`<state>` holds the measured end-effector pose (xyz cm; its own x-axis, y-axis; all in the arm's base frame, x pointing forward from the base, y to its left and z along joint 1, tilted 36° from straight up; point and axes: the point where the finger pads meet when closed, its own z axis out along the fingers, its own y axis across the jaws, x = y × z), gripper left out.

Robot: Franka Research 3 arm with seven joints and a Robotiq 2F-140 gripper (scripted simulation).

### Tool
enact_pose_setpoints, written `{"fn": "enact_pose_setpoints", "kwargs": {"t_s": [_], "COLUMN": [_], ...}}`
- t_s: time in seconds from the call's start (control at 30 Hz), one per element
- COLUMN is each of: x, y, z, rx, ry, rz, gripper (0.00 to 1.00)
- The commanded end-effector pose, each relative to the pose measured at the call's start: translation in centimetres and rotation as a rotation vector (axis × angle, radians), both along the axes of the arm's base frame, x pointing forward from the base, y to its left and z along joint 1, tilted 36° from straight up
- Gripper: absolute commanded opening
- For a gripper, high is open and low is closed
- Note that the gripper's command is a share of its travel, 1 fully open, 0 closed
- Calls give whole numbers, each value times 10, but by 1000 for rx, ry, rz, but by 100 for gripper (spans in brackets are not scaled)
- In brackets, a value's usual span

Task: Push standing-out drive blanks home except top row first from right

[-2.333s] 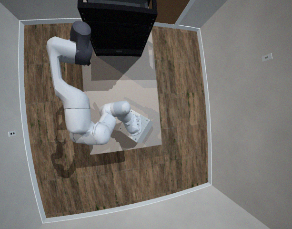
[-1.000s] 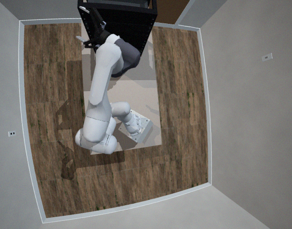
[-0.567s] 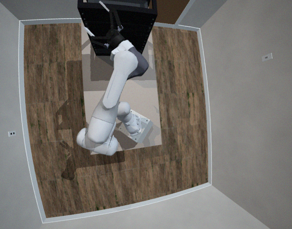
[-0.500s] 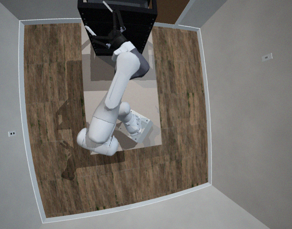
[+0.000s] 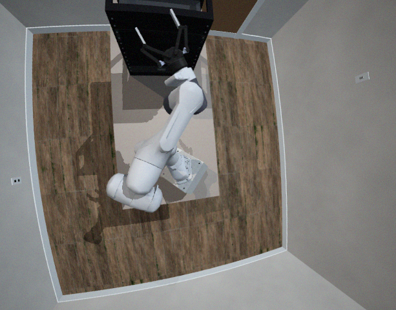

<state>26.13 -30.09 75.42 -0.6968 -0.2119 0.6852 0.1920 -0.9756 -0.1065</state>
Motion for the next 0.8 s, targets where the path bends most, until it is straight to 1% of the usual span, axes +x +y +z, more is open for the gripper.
{"fn": "enact_pose_setpoints", "kwargs": {"t_s": [0.0, 0.2, 0.27, 0.37, 0.57, 0.77], "x": [-1, 0, 0, 2, 6, 12], "y": [-22, -45, -45, -58, -72, -82], "z": [-14, -39, -39, -58, -86, -115], "rx": [158, 310, 310, 410, 554, 691], "ry": [7, 1, 1, -1, -2, -2], "rz": [56, 94, 94, 123, 170, 221], "gripper": [100, 100, 100, 100, 100, 100]}}
